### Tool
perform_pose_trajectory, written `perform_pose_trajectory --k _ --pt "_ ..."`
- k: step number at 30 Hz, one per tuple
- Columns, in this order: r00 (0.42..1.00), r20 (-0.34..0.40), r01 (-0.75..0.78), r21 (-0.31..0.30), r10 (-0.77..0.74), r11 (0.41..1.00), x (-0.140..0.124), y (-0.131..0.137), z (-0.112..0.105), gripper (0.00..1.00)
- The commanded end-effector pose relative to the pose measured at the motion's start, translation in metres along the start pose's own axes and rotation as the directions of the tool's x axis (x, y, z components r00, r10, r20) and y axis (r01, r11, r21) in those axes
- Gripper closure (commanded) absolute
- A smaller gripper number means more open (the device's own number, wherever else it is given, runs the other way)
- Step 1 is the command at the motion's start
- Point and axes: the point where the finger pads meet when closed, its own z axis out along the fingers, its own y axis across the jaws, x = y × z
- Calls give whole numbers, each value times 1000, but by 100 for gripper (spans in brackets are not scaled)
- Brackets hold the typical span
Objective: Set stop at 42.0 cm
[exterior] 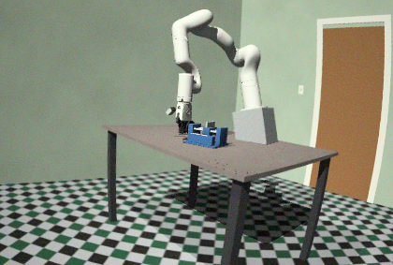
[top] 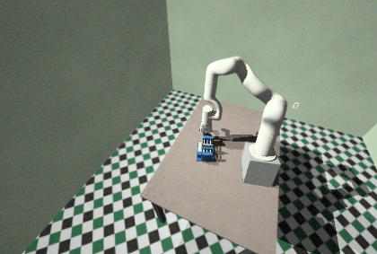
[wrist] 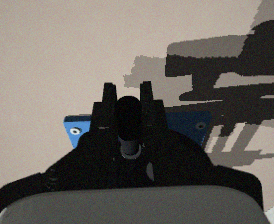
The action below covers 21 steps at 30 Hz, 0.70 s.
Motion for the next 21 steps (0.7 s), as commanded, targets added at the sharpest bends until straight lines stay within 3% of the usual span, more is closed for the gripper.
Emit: perform_pose_trajectory --k 1,21 --pt "1000 -1 0 3 0 1000 0 3 3 94" --pt "1000 -1 0 3 0 1000 0 32 5 94"
